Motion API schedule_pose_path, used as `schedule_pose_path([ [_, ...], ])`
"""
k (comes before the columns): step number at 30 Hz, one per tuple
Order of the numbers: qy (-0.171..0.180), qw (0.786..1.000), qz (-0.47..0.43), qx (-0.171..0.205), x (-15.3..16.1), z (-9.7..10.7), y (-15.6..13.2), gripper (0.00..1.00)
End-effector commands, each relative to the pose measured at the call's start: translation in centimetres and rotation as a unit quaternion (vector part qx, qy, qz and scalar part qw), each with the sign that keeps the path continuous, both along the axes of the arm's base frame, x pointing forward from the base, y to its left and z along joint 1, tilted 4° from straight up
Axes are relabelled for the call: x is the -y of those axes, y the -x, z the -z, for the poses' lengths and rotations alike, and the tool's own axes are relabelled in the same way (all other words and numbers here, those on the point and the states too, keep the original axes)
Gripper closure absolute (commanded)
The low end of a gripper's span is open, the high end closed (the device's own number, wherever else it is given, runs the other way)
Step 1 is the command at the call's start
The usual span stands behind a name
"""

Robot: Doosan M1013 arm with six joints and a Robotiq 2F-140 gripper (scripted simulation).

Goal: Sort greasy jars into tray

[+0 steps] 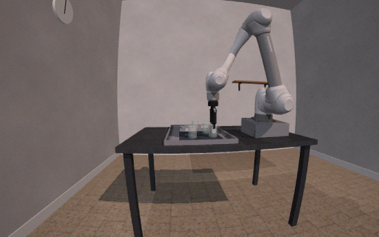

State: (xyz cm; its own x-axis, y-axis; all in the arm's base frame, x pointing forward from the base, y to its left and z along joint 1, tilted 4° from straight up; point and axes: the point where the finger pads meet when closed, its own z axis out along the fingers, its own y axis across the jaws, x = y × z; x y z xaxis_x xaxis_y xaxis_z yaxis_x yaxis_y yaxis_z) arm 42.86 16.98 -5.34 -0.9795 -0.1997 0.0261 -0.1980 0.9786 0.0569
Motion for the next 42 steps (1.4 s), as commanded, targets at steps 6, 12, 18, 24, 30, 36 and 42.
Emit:
schedule_pose_path([
  [6, 0.0, 1.0, 0.0, 0.0, 0.1, -1.9, -0.1, 1.0],
  [12, 0.0, 1.0, 0.0, 0.0, 0.2, -3.5, -0.1, 1.0],
  [18, 0.0, 1.0, 0.0, 0.0, 0.2, -4.6, -0.2, 1.0],
  [24, 0.0, 1.0, 0.0, 0.0, 0.3, -6.1, -0.2, 1.0],
  [30, 0.0, 1.0, 0.0, 0.0, 0.4, -7.7, -0.3, 1.0],
  [36, 0.0, 1.0, 0.0, 0.0, 0.4, -8.8, -0.3, 1.0],
  [42, 0.0, 1.0, 0.0, 0.0, 0.5, -10.3, -0.4, 1.0],
])
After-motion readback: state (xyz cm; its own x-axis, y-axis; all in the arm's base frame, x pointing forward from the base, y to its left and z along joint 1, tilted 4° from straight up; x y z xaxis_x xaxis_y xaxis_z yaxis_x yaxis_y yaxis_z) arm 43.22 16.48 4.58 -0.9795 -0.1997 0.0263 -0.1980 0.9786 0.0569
